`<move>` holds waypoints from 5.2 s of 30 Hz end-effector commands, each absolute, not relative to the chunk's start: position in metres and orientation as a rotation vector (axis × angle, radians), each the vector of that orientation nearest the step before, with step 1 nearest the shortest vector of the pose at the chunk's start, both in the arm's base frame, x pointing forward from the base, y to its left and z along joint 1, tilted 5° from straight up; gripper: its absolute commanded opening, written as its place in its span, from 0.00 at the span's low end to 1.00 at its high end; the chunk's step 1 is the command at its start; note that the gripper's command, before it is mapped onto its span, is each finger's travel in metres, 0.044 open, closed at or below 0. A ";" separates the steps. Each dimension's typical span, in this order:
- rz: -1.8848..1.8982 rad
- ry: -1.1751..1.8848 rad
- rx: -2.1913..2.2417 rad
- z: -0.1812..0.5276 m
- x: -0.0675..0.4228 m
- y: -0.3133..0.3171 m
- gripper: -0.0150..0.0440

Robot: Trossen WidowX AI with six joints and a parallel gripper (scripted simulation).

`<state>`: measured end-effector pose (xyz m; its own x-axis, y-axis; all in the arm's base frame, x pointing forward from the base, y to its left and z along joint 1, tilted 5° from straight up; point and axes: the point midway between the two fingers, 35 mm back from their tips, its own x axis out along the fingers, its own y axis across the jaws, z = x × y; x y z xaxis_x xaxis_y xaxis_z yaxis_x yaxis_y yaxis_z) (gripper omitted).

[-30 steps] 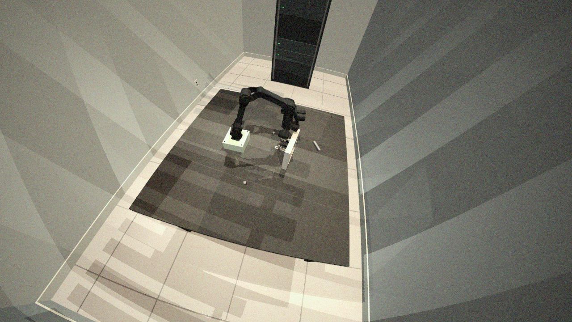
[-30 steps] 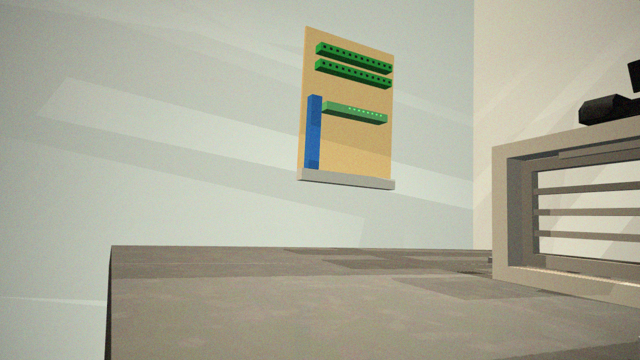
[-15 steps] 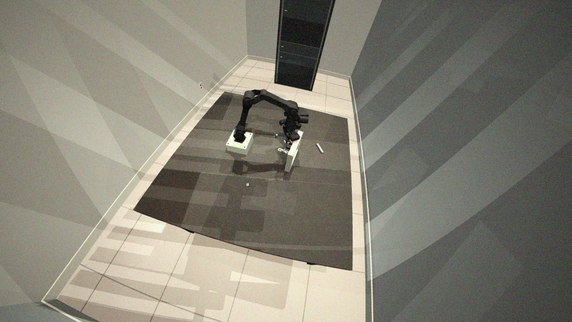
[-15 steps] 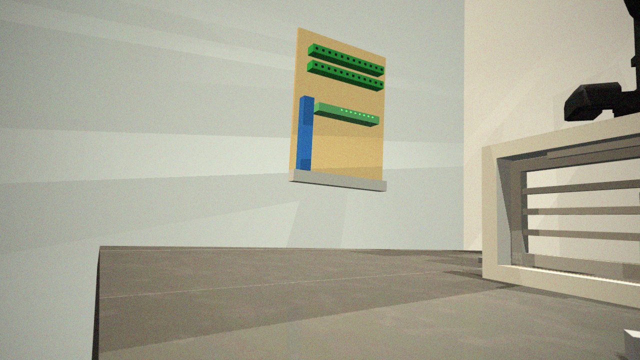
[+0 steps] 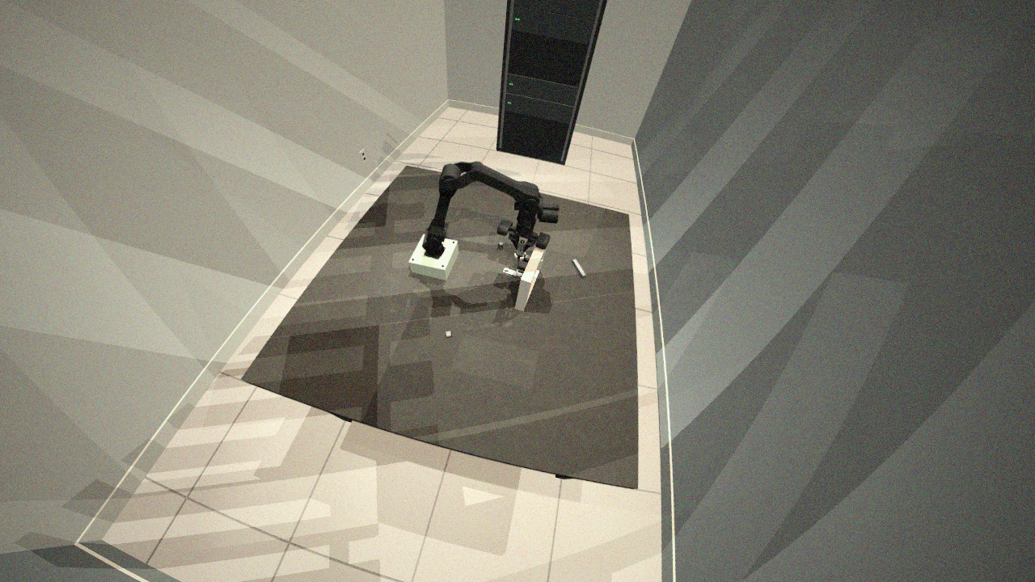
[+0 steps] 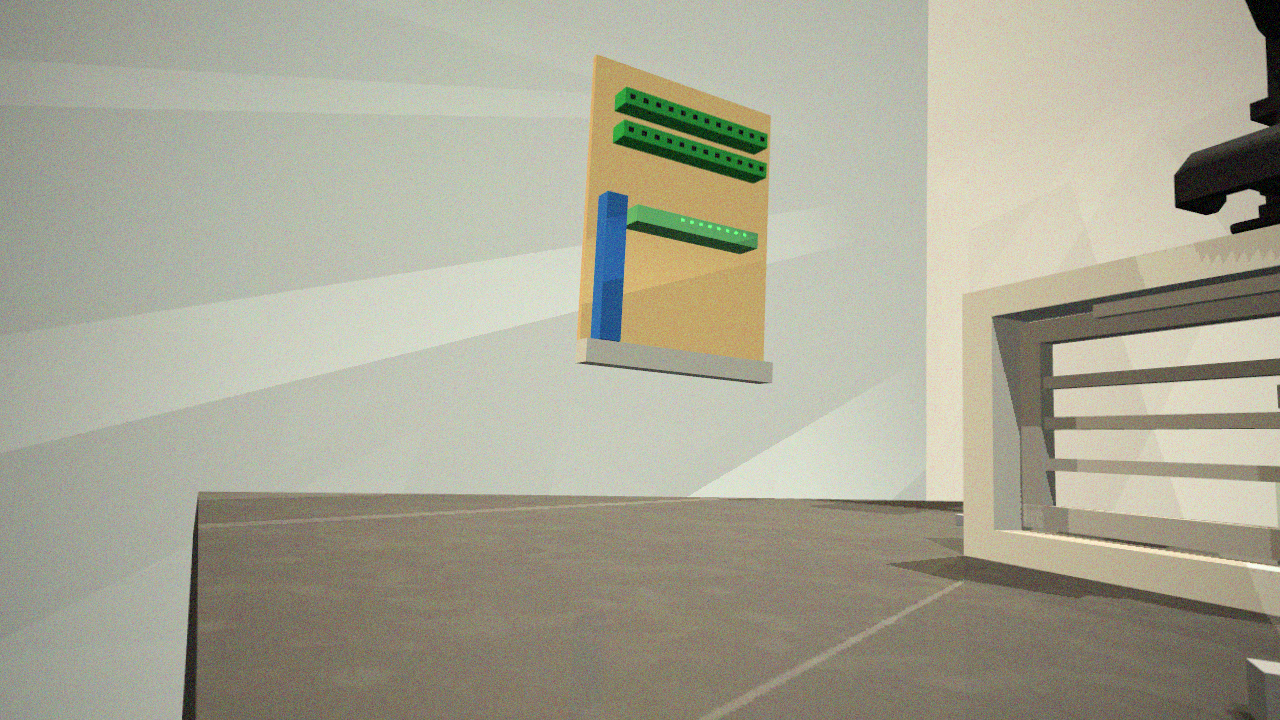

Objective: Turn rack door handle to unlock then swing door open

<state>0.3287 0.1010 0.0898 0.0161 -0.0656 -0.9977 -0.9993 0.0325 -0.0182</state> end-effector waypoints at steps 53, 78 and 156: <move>0.445 1.520 -0.556 0.088 0.329 0.101 0.76; -0.516 1.485 0.419 0.088 0.329 0.101 0.76; -1.343 1.064 1.284 0.088 0.328 0.100 0.30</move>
<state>0.3288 0.1011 0.0891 0.0159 -0.0653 -0.9977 0.9820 -0.1869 0.0279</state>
